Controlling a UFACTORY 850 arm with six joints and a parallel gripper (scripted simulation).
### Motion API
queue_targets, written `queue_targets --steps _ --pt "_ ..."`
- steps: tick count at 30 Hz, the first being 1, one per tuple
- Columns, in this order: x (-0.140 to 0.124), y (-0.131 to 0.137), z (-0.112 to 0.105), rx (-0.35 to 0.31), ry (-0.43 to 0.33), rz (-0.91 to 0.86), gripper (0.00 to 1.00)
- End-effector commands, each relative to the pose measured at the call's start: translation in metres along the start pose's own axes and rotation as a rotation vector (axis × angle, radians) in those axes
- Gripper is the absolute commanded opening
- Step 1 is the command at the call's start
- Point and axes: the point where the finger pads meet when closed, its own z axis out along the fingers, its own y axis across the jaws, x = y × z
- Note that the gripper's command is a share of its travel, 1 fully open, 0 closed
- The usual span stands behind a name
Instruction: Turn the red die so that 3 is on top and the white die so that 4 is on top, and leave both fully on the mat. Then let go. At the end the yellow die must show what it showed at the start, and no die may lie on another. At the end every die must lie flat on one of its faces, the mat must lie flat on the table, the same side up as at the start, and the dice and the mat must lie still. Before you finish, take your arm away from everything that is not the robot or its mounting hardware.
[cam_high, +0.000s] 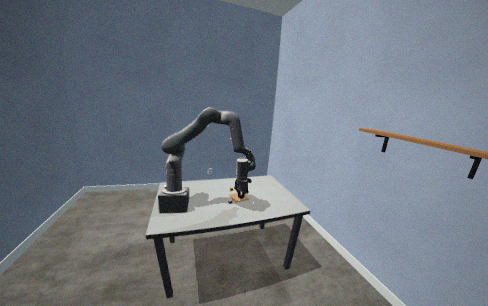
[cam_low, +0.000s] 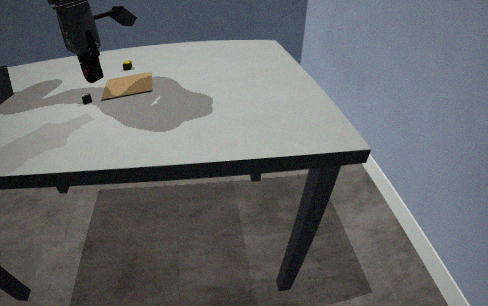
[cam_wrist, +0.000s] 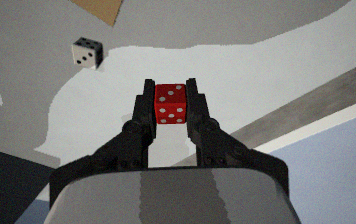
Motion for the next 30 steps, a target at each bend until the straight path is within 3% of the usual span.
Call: queue_targets --steps 1,9,17,20,21,28,30 --pt "-0.0017 -0.0006 0.0001 -0.013 0.152 -0.008 0.21" --pt "-0.0033 -0.0001 0.0001 -0.016 0.300 -0.009 0.21" --pt "-0.0056 -0.0003 0.0006 -0.015 0.507 -0.012 0.21" --pt "-0.0058 -0.0003 0.0006 -0.015 0.528 -0.012 0.21" --pt "-0.0067 0.0000 0.0003 -0.016 0.601 -0.013 0.21" --pt "-0.0089 0.0003 -0.0005 -0.018 0.785 -0.014 0.21" --pt "-0.0106 0.0008 -0.0018 -0.022 0.869 -0.013 0.21"
